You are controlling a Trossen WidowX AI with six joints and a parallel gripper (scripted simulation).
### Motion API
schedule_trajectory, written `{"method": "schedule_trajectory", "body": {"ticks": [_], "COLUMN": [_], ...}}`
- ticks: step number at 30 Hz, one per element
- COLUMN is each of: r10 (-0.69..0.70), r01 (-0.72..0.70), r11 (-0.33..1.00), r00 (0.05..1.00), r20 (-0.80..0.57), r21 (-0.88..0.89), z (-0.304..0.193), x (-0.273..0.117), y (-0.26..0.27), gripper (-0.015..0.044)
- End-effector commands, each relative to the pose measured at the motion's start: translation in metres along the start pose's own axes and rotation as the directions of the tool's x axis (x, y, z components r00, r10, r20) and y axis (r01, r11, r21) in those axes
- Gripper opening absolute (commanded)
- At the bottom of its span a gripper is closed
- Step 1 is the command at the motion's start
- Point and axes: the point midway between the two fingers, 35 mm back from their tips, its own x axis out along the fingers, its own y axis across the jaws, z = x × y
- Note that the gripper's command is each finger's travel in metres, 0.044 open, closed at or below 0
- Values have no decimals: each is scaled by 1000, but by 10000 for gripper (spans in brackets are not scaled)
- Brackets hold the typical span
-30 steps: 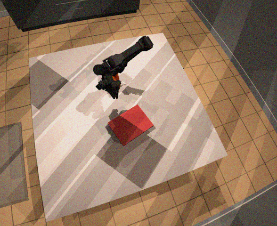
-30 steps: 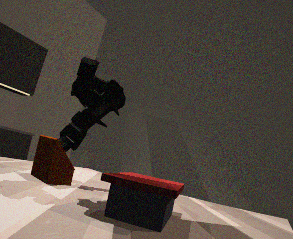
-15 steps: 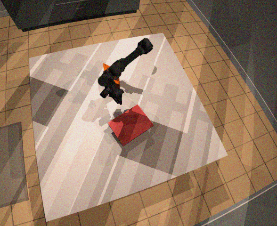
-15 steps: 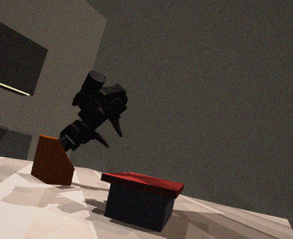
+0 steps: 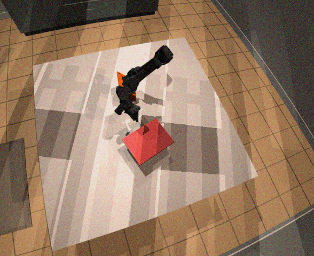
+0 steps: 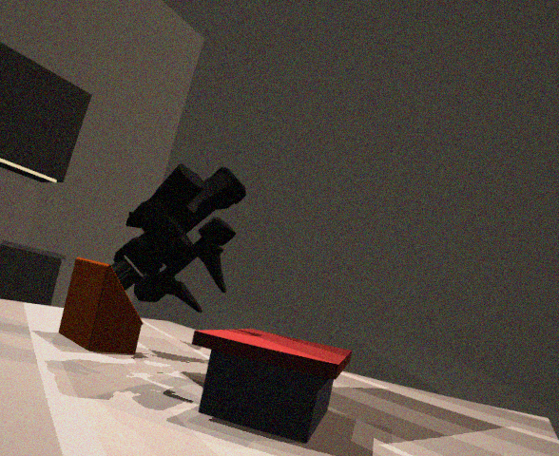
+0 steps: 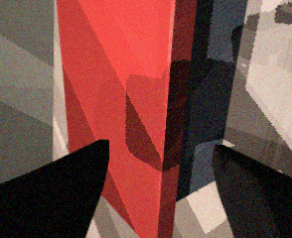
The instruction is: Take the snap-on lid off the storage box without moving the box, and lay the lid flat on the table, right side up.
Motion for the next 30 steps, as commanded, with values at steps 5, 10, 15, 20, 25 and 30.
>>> {"method": "schedule_trajectory", "body": {"ticks": [5,10,15,20,25,30], "r10": [-8,-15,-20,-22,-21,-18], "r01": [8,15,20,22,21,18], "r11": [1000,1000,1000,1000,1000,1000], "r00": [1000,1000,1000,1000,1000,1000], "r20": [5,8,9,11,11,10], "r21": [7,5,3,3,3,3], "z": [2,3,4,5,5,4], "x": [8,16,24,32,40,48], "y": [-3,-3,-4,-4,-4,-3], "gripper": [235,235,235,235,235,235]}}
